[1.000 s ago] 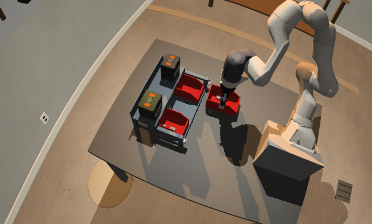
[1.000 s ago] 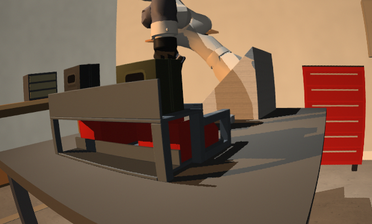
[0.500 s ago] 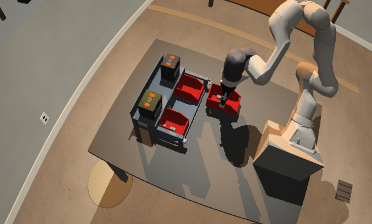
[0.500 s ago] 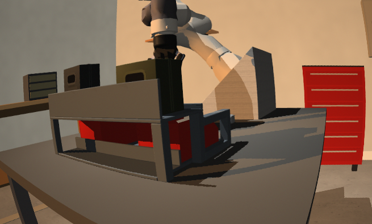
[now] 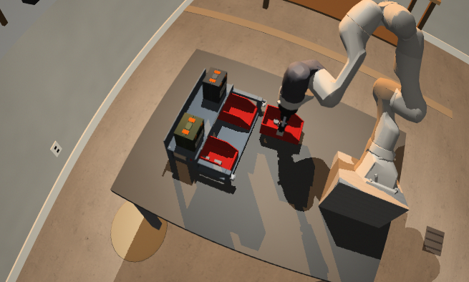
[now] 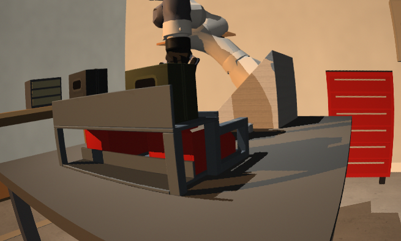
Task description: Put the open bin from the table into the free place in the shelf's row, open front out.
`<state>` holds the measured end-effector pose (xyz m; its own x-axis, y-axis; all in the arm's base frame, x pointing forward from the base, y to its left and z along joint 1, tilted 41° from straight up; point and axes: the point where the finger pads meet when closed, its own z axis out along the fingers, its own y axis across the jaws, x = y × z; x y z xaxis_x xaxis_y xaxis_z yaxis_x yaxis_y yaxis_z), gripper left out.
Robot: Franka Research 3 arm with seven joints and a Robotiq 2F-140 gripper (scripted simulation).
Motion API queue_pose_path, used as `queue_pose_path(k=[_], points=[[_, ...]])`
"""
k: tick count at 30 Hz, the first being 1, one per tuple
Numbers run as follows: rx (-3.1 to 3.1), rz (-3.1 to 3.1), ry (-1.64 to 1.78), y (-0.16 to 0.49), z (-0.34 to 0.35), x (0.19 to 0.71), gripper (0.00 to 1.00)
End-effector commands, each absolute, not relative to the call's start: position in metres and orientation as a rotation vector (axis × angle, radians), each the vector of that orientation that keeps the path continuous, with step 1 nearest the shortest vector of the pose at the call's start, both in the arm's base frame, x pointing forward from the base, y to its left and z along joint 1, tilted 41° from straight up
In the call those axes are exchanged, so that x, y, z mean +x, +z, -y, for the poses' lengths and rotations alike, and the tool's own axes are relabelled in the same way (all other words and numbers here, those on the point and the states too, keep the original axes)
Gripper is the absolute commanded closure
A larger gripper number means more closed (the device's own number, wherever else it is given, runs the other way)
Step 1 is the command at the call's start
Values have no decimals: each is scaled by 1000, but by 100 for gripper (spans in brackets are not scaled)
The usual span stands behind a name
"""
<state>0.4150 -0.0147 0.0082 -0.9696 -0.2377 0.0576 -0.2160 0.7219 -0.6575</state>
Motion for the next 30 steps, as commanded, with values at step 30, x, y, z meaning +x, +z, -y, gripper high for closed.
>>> queue_pose_path(k=[30], points=[[-389, -2888, -1096, 6, 12, 413, 100]])
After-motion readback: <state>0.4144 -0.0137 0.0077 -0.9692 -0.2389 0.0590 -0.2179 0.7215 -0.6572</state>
